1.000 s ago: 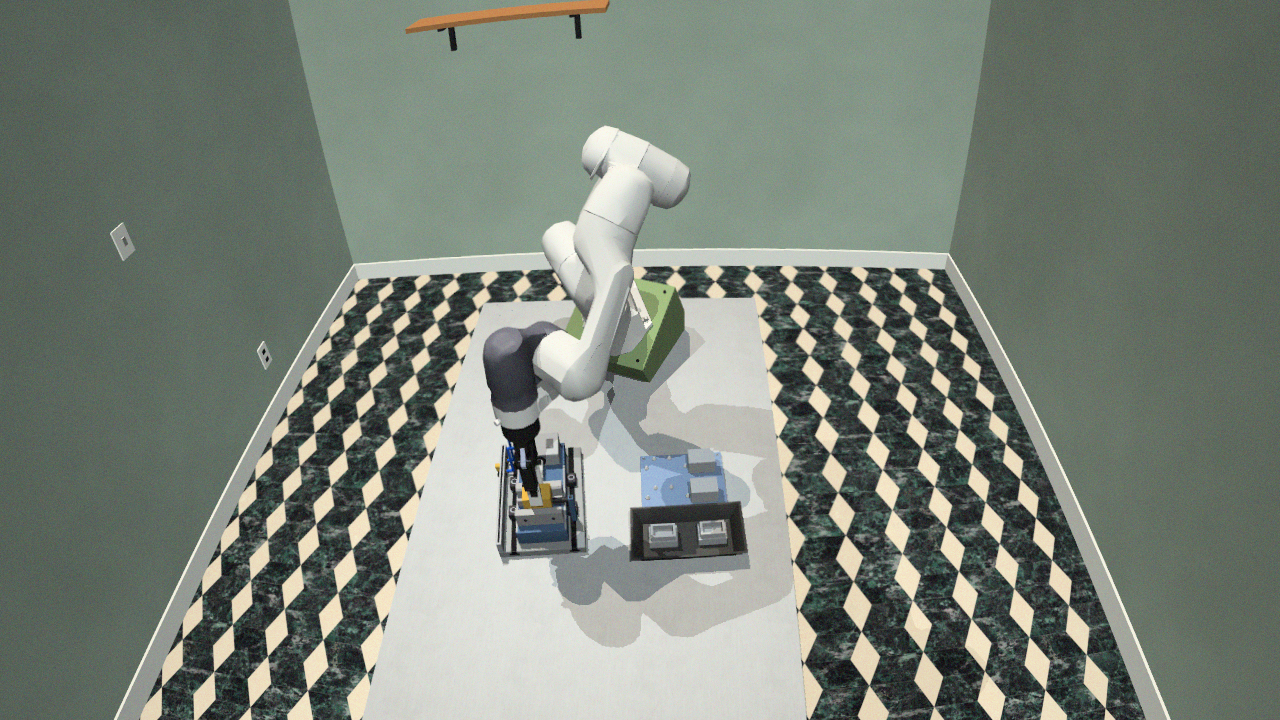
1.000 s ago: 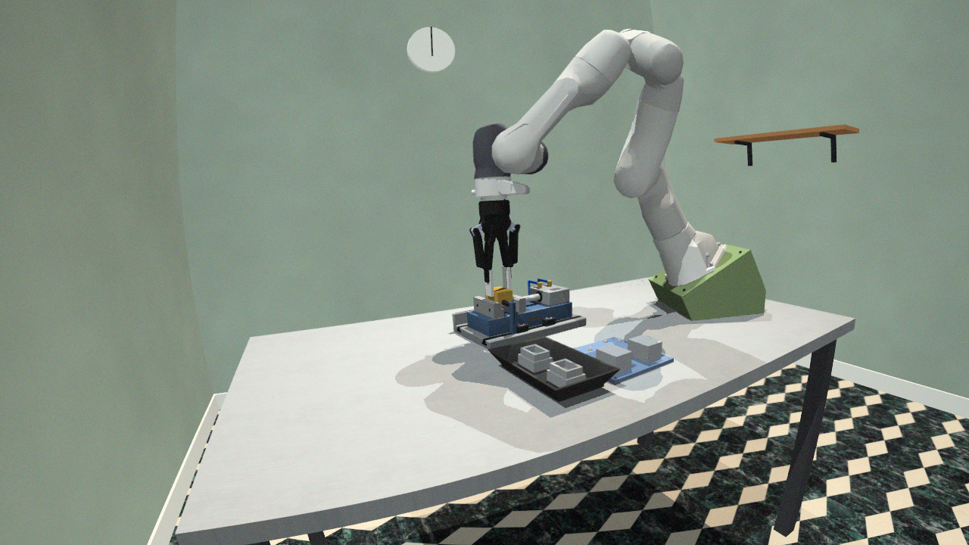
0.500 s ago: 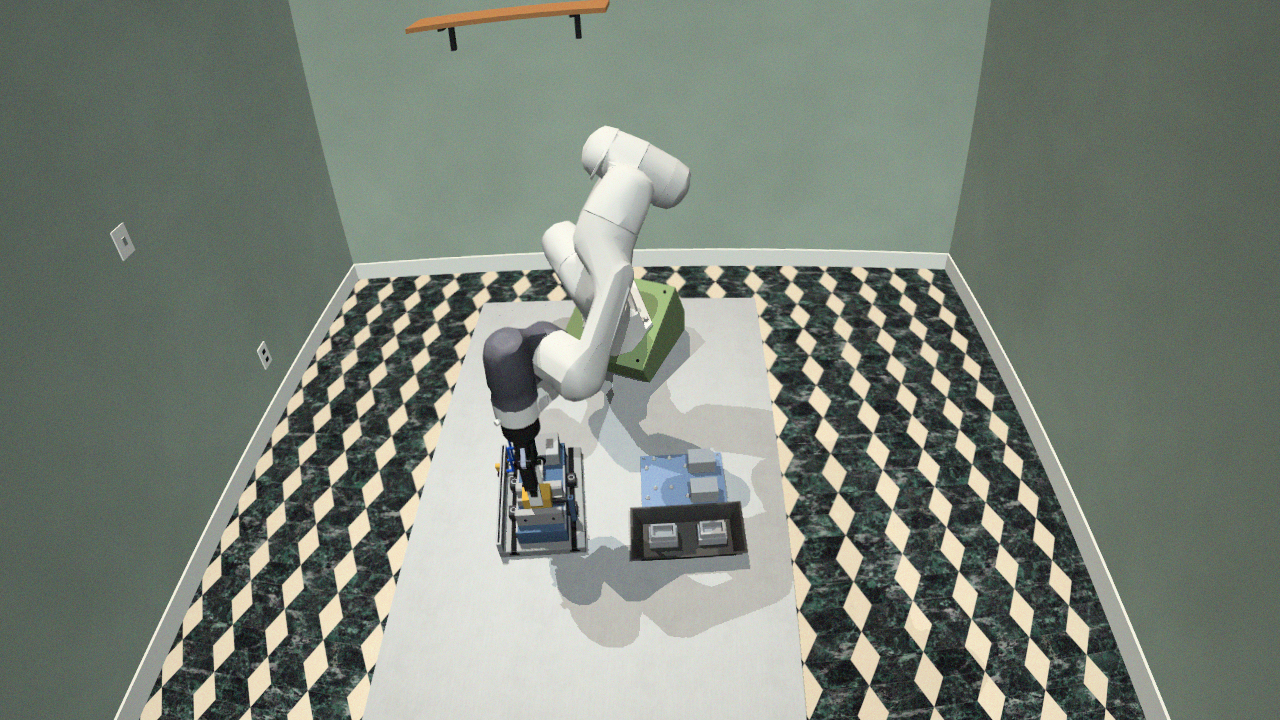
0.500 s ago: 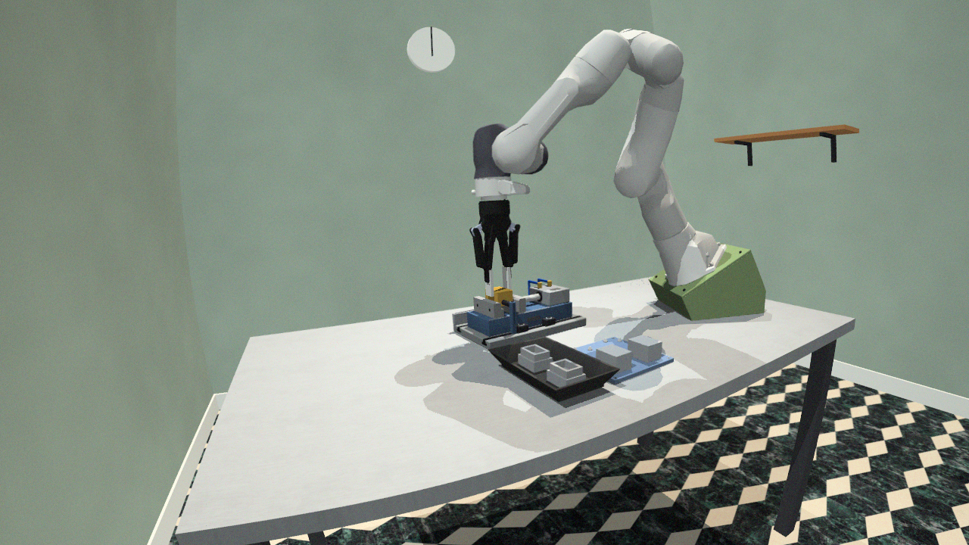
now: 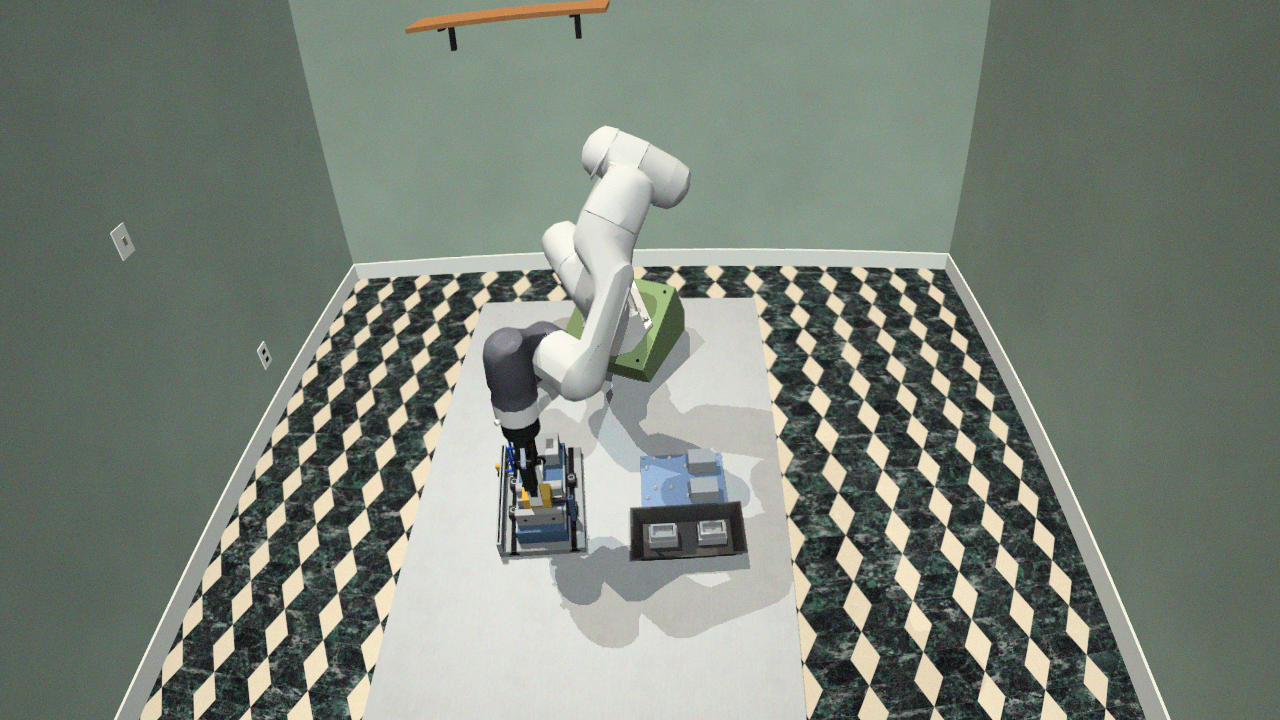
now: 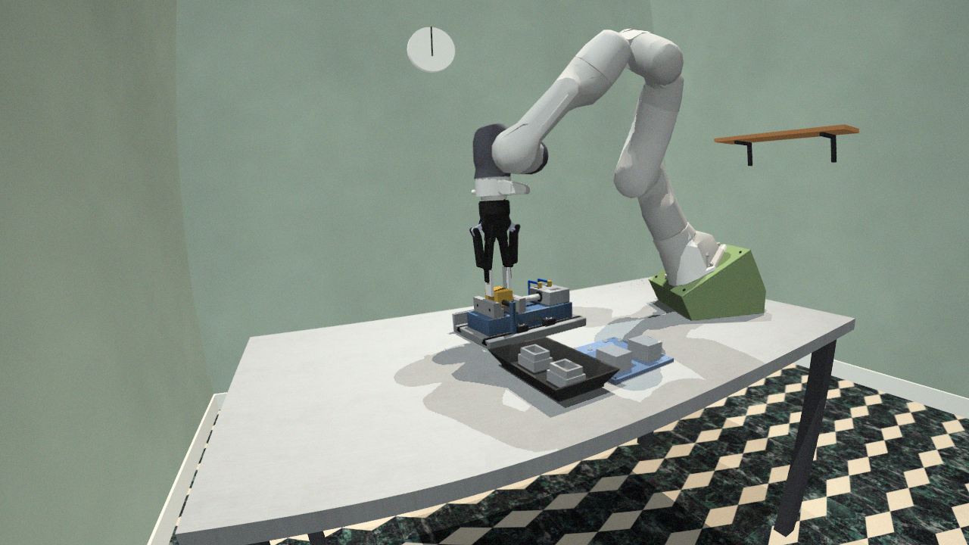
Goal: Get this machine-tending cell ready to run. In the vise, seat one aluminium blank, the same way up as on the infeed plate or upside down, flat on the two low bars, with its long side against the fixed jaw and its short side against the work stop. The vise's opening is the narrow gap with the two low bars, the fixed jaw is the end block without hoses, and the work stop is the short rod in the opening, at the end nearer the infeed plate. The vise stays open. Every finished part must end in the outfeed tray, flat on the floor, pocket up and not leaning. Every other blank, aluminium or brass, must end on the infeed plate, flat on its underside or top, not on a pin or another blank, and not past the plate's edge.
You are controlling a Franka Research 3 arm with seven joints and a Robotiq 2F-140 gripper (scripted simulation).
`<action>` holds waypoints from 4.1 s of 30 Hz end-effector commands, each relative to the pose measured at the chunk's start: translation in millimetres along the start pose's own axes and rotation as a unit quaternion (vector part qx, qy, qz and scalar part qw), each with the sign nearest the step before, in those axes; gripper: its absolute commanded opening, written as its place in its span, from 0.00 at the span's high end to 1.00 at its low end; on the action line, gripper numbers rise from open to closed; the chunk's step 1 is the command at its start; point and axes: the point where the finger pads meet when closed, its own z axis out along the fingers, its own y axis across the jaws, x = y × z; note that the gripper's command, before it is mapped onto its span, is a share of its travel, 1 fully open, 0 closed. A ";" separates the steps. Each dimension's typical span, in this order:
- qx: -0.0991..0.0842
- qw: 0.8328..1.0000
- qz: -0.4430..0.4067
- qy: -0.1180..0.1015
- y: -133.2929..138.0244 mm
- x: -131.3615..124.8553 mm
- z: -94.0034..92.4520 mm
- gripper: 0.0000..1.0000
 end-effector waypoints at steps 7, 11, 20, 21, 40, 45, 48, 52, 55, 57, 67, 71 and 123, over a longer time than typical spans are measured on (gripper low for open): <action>0.000 1.000 -0.002 0.000 -0.3 -0.3 -0.8 1.00; 0.000 1.000 -0.002 0.000 -0.3 -0.3 -4.1 1.00; 0.000 1.000 -0.002 0.000 -0.3 -0.3 -14.3 1.00; 0.000 1.000 -0.002 0.000 -0.3 -0.3 -16.1 1.00; 0.000 1.000 -0.002 0.000 -0.3 -0.3 -42.8 1.00; 0.000 1.000 -0.002 0.000 -0.3 -0.3 -44.9 1.00; 0.000 1.000 -0.002 0.000 -0.3 -0.3 -45.0 1.00; 0.000 1.000 -0.002 0.000 -0.4 -0.2 -45.0 1.00; 0.000 1.000 -0.010 0.000 -0.6 1.8 -44.8 1.00; 0.001 1.000 -0.023 0.001 -1.1 5.2 -44.4 1.00; 0.008 0.988 -0.157 0.008 -6.5 38.1 -41.5 1.00; 0.010 0.978 -0.208 0.010 -9.1 50.4 -40.6 1.00; 0.014 0.705 -0.708 0.027 -52.1 170.3 -38.2 1.00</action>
